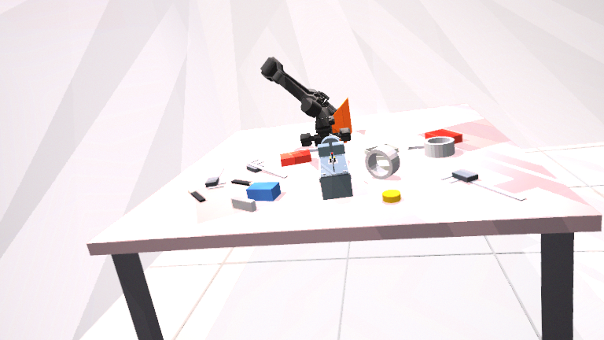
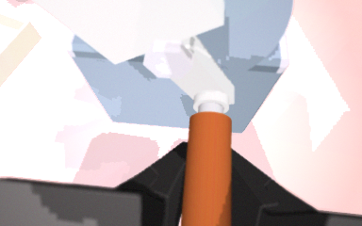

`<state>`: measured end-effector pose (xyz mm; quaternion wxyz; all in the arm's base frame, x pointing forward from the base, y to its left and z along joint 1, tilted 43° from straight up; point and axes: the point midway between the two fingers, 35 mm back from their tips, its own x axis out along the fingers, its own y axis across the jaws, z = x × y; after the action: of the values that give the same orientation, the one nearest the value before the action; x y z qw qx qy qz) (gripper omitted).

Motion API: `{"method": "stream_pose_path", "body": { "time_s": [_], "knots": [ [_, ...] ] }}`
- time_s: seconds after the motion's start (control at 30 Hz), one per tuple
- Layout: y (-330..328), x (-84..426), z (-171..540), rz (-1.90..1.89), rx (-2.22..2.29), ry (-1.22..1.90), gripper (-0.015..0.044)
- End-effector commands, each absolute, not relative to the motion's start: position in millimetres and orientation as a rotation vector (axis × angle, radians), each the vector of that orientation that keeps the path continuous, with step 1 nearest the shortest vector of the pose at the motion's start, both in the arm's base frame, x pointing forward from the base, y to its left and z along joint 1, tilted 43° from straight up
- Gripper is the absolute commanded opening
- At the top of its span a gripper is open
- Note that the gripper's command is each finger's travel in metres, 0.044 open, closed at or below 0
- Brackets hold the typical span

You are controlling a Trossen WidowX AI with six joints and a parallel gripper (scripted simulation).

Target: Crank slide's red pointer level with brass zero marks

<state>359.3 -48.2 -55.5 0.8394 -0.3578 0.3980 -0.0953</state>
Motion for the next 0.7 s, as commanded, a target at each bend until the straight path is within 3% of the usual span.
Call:
{"method": "stream_pose_path", "body": {
  "time_s": [0.0,0.67],
  "knots": [
    [-46.2,358.1,-64.2,-0.192,-0.752,0.851,0.0],
    [-38.5,355.6,-73.1,-0.192,-0.752,0.851,0.0]
  ]
}}
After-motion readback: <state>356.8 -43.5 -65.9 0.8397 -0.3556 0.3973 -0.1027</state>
